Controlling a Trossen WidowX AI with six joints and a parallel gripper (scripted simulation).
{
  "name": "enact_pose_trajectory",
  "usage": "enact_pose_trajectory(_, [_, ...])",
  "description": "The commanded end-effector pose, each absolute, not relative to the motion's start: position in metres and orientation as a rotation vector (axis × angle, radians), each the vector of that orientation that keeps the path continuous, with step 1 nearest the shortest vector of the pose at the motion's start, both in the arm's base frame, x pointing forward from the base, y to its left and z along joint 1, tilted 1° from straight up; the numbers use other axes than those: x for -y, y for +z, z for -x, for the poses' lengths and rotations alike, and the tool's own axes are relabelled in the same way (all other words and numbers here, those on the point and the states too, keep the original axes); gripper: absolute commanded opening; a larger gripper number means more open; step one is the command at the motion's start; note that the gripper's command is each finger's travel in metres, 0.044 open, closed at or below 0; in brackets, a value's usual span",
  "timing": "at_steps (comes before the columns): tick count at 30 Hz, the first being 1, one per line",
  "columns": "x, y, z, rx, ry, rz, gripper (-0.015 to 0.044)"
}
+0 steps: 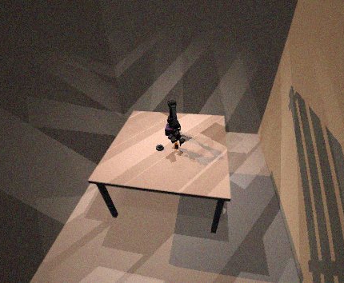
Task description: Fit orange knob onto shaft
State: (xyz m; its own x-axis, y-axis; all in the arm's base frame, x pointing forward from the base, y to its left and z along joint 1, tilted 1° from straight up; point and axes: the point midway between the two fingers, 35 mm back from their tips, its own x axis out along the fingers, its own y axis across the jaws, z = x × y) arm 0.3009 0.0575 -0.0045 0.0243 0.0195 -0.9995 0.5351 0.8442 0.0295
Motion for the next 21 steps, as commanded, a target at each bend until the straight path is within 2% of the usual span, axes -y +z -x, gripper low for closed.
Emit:
enact_pose_trajectory(1, [-0.057, -0.012, -0.300, -1.506, -0.430, -0.462, 0.0440])
enact_pose_trajectory(20, [-0.057, -0.040, -0.298, -1.506, -0.430, -0.462, 0.0440])
enact_pose_trajectory(21, [-0.057, -0.040, -0.298, -1.506, -0.430, -0.462, 0.0414])
